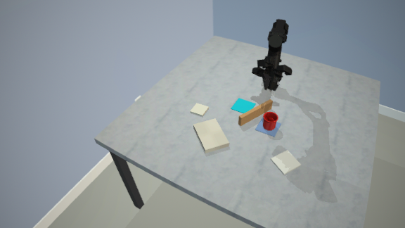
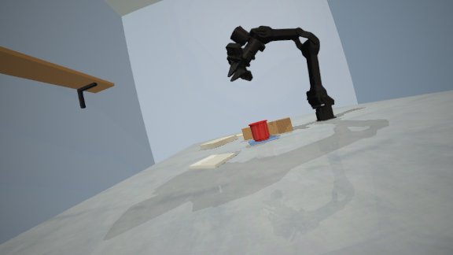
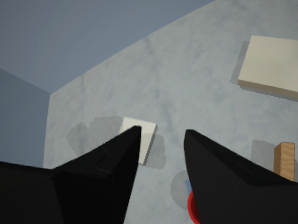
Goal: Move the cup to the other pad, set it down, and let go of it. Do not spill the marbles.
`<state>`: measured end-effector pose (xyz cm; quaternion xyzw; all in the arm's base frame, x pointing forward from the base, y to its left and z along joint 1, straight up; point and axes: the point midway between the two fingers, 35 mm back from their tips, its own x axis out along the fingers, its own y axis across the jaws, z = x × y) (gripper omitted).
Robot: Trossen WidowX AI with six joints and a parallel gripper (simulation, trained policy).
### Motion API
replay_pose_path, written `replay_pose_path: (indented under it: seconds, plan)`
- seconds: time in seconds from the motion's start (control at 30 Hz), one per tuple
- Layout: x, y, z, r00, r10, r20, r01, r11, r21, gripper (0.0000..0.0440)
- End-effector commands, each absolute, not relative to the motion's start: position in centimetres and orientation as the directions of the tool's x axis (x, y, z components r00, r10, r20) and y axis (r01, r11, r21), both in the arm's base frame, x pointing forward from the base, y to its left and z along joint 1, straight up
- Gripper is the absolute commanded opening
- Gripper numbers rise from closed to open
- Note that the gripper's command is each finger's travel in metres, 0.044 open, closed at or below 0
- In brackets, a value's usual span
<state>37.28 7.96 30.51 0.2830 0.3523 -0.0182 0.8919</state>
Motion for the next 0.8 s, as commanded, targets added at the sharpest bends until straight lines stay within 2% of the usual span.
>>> replay_pose_path:
  seconds: [0.0,0.37,0.77]
  plan:
    - [37.3,8.4,30.3,0.723,0.173,-0.669,0.269,0.821,0.503,0.012]
    - [37.1,9.4,28.6,0.61,0.165,-0.775,0.405,0.776,0.483,0.0117]
    - [36.6,9.6,25.8,0.462,0.122,-0.878,0.532,0.754,0.385,0.012]
